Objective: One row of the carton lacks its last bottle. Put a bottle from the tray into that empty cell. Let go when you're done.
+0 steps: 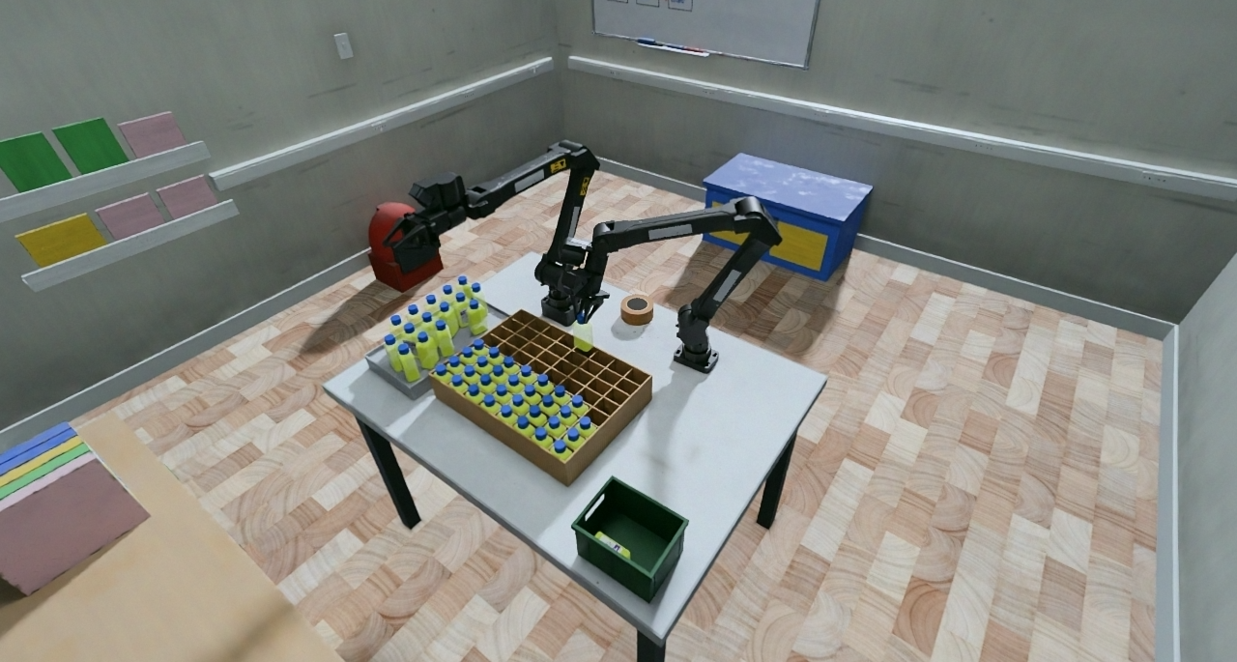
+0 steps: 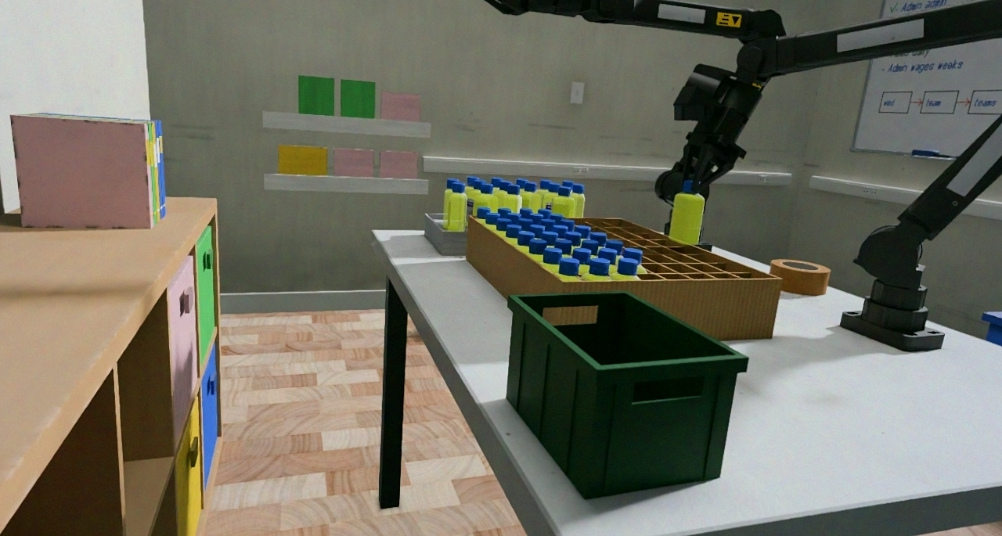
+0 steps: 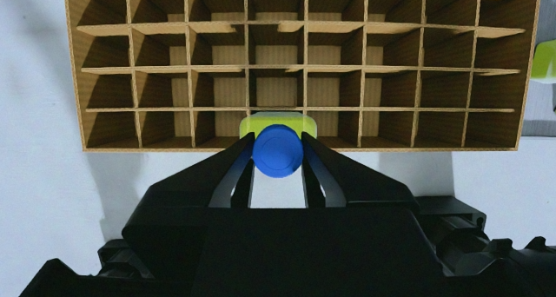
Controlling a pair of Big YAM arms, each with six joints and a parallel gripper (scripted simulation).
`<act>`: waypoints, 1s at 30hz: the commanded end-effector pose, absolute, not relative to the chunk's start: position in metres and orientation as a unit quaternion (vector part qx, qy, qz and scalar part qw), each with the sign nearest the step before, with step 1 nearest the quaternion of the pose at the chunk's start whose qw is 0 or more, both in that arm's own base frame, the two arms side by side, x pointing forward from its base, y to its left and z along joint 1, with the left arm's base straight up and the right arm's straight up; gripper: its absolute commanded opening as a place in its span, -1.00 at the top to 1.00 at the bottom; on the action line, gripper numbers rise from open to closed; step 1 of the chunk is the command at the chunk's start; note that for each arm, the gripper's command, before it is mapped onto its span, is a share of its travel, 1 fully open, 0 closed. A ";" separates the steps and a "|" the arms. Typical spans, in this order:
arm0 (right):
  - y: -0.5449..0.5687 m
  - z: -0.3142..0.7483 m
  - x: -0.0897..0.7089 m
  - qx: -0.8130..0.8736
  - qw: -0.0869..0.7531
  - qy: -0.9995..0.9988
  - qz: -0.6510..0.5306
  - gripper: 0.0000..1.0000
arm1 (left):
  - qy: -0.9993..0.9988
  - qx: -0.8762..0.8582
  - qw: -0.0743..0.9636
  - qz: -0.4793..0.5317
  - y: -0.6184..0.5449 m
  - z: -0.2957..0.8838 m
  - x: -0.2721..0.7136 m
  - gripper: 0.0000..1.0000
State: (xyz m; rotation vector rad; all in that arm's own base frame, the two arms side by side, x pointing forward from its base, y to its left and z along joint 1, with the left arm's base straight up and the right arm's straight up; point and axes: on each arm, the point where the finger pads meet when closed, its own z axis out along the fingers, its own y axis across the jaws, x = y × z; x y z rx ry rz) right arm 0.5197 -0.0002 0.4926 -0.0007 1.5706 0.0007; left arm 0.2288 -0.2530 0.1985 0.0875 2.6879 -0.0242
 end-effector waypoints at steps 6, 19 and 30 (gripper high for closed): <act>-0.007 0.502 0.512 0.010 0.716 0.698 0.000 0.15 | 0.967 0.018 0.252 -0.045 -0.264 0.239 0.241 0.42; -0.007 0.502 0.512 0.010 0.716 0.698 0.000 0.15 | 0.969 0.020 0.243 -0.031 -0.256 0.225 0.237 0.42; -0.007 0.502 0.512 0.010 0.716 0.698 0.000 0.15 | 0.972 0.022 0.234 -0.020 -0.249 0.211 0.232 0.42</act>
